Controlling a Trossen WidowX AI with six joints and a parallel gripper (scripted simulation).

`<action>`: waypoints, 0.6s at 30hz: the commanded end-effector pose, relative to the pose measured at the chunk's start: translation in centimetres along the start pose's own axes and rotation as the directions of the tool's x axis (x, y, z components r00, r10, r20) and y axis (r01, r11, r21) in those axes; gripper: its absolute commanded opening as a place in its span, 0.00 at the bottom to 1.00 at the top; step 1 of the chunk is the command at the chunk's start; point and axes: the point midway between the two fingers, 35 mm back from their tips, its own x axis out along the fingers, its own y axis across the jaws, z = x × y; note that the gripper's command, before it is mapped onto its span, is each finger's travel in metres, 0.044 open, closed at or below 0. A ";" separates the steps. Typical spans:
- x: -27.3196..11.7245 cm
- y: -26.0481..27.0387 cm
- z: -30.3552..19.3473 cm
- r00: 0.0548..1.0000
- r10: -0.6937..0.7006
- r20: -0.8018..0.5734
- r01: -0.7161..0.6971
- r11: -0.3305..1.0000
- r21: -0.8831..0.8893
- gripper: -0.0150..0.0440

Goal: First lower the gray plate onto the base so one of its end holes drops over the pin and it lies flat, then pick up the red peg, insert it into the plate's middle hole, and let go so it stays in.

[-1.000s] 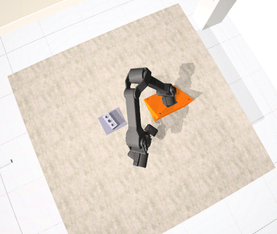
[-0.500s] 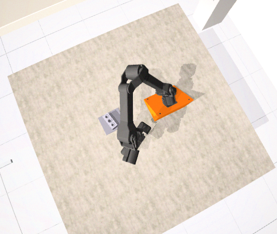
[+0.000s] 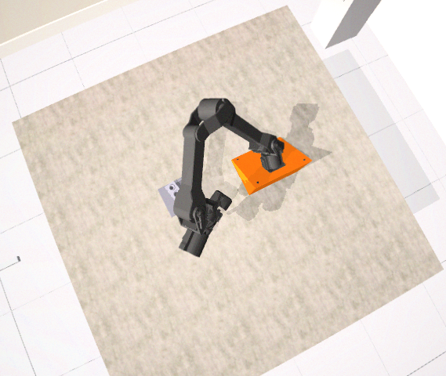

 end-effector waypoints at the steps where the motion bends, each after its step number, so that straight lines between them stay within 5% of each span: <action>1: -0.1 0.1 1.0 1.000 0.001 -0.001 -0.001 1.000 0.000 0.25; 18: -0.2 0.2 5.7 1.000 0.002 0.000 -0.002 1.000 0.002 0.25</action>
